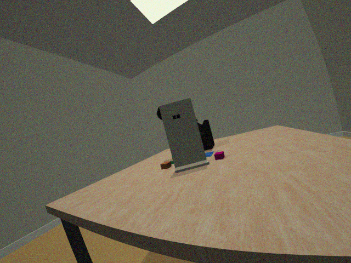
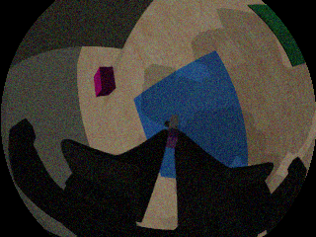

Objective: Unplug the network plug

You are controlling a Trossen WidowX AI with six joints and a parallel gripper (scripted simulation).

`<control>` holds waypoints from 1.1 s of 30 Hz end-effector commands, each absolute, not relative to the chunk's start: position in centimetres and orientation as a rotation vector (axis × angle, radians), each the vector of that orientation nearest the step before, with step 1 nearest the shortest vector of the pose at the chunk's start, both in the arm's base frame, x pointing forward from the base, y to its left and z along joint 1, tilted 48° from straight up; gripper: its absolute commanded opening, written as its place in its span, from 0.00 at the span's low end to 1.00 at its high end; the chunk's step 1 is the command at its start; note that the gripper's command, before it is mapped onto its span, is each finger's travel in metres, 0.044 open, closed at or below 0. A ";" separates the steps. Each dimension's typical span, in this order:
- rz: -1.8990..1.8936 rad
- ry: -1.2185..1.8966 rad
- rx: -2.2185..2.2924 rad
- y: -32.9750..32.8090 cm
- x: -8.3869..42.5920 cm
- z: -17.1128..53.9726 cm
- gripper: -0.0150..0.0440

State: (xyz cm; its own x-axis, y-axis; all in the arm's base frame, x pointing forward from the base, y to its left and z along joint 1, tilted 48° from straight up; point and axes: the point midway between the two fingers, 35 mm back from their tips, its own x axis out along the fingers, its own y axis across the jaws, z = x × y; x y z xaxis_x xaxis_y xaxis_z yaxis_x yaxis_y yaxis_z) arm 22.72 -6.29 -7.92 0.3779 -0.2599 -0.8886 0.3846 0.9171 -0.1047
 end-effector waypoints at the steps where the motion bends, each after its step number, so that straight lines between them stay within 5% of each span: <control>1: -0.414 1.109 0.127 -6.3 22.7 -7.9 0.25; 8: -0.414 1.109 0.127 -6.3 22.7 -7.9 0.52; 33: -0.412 1.110 0.127 -5.9 22.3 -6.8 0.52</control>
